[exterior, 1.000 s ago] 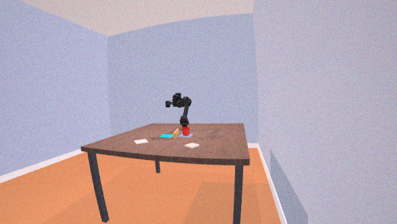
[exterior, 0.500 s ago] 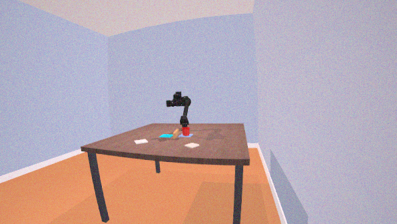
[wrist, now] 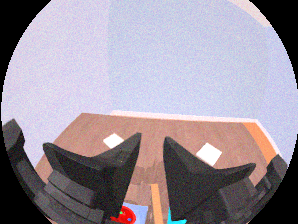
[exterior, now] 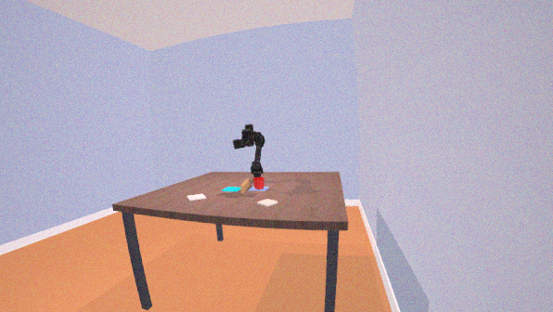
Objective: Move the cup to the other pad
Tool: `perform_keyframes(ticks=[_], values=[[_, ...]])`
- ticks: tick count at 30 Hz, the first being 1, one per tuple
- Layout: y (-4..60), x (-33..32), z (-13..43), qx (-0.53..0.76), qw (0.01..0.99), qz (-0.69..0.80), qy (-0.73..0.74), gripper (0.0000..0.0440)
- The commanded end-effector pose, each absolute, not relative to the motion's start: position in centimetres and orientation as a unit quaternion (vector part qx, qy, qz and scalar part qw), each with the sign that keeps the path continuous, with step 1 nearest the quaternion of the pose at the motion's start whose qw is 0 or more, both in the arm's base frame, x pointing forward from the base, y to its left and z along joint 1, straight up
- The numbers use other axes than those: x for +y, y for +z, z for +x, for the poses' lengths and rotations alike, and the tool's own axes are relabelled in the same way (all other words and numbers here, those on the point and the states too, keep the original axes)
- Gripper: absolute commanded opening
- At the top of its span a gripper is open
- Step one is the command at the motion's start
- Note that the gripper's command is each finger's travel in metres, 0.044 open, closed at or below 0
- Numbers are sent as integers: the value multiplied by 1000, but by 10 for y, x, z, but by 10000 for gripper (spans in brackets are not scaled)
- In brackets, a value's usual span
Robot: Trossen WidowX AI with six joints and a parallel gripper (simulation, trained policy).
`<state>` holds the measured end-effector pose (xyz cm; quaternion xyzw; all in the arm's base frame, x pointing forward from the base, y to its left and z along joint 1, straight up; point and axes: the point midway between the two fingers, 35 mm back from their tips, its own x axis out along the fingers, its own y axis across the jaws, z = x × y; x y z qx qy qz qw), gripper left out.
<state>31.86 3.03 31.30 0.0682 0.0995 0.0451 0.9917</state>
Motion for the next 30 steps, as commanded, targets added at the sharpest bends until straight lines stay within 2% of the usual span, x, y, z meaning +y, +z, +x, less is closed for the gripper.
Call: perform_keyframes(ticks=[1, 30], values=[[312, 37, 322, 125, 987, 88, 52, 102], [302, 77, 325, 313, 919, 238, 35, 116]])
